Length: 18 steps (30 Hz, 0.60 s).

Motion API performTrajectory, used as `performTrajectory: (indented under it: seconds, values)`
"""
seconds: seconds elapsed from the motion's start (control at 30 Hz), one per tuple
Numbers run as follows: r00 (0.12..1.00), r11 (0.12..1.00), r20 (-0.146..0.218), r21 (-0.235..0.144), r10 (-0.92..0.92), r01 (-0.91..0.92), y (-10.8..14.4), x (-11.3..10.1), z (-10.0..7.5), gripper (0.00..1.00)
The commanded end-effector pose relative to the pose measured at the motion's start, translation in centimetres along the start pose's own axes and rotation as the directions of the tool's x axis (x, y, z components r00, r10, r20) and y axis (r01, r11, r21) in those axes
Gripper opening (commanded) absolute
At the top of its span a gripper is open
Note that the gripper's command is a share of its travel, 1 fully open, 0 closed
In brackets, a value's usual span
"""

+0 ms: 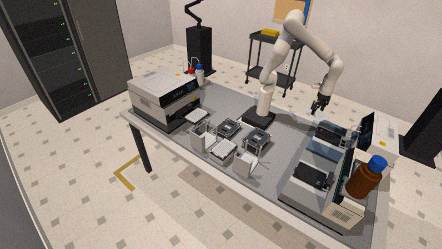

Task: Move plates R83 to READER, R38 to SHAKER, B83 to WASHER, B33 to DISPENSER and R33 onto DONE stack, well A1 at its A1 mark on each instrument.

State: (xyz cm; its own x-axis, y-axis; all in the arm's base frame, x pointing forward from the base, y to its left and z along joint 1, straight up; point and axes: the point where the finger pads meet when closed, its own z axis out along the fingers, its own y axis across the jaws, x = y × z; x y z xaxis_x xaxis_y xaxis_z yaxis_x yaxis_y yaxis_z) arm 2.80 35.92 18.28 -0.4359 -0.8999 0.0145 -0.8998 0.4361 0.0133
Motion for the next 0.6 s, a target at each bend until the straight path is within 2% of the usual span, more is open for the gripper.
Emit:
performTrajectory:
  seconds: [0.0,0.37,0.57]
  values:
    - [0.999,0.999,0.014,0.001,0.052,-0.052,-0.7,0.9,-0.3,0.94]
    - [0.987,0.988,0.014,0.0,0.157,-0.157,-2.0,3.6,-0.3,0.94]
    - [0.973,0.973,0.014,0.0,0.23,-0.23,-2.8,3.6,-0.3,0.94]
